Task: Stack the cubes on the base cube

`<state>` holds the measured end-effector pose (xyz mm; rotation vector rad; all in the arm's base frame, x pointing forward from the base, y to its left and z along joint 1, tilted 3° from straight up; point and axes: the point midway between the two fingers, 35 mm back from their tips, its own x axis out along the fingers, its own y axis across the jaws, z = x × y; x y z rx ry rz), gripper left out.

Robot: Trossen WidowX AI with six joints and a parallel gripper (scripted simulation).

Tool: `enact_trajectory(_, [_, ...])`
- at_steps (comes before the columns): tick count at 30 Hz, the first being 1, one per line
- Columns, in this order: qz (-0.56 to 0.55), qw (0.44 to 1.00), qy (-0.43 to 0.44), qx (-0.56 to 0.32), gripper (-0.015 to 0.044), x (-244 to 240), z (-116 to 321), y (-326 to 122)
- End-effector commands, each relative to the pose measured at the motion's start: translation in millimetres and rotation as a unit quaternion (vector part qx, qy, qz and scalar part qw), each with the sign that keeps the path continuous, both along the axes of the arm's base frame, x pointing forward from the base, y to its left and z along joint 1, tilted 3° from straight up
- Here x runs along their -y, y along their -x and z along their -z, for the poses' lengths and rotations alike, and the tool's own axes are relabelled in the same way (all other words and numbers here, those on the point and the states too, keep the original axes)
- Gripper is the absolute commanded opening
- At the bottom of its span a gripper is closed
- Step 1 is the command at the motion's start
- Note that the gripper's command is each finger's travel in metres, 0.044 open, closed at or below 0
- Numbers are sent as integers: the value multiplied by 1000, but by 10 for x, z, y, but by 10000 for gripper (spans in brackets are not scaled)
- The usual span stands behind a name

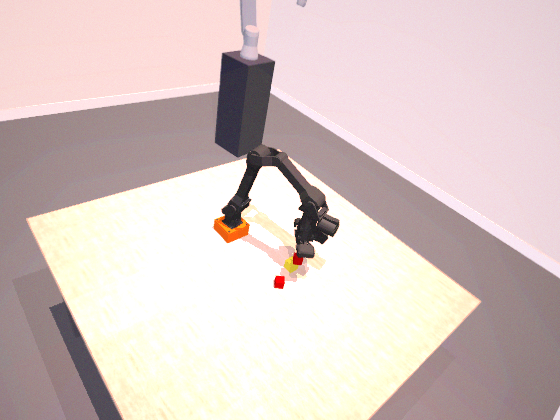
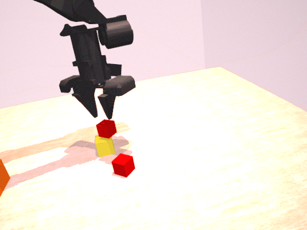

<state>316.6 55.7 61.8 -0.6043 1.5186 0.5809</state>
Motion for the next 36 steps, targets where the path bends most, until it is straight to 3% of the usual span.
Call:
enact_trajectory(1, [1, 1000, -1, 4, 205, -4, -35, -12])
enact_trajectory(5, [51, 999, 1, 2, 265, 67, -33, -26])
enact_trajectory(13, [321, 947, 6, 11, 265, 451, -175, -117])
enact_trajectory(19, [509, 860, 10, 16, 265, 748, -283, -150])
enact_trajectory(26, [696, 718, 13, 22, 265, 1090, -406, -148])
enact_trajectory(36, [712, 702, 13, 22, 265, 1126, -360, -151])
